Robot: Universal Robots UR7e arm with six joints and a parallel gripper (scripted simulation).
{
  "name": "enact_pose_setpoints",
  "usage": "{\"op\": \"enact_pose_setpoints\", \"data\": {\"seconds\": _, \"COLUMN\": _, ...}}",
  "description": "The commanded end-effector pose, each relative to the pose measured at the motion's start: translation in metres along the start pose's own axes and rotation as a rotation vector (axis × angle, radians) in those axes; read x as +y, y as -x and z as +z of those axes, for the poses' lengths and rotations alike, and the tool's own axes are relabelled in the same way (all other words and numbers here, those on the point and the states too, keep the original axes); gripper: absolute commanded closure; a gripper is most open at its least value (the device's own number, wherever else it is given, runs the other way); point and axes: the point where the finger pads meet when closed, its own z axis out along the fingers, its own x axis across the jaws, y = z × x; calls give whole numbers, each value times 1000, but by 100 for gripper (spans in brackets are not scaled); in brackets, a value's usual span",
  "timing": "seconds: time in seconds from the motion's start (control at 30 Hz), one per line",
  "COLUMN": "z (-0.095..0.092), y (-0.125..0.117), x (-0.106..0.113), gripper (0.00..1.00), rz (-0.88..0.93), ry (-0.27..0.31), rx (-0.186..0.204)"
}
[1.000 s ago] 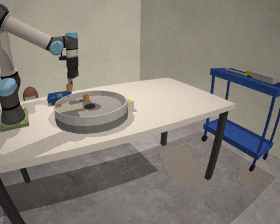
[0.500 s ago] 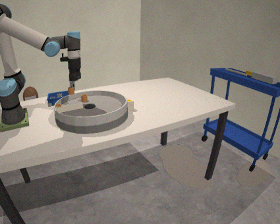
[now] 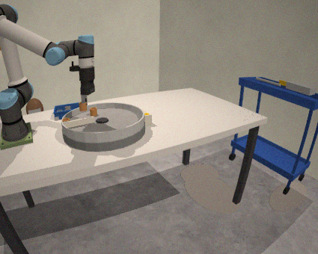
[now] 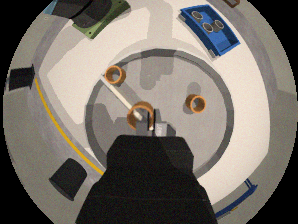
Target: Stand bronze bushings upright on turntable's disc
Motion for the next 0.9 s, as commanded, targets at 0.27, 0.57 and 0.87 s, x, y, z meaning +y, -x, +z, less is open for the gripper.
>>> {"op": "enact_pose_setpoints", "data": {"seconds": 0.27, "z": 0, "y": 38, "x": 36, "gripper": 100, "rz": -1, "ry": 0, "rx": 3}}
{"op": "enact_pose_setpoints", "data": {"seconds": 0.57, "z": 0, "y": 50, "x": 48, "gripper": 100, "rz": -1, "ry": 0, "rx": 3}}
{"op": "enact_pose_setpoints", "data": {"seconds": 0.87, "z": 0, "y": 58, "x": 56, "gripper": 100, "rz": -1, "ry": 0, "rx": 3}}
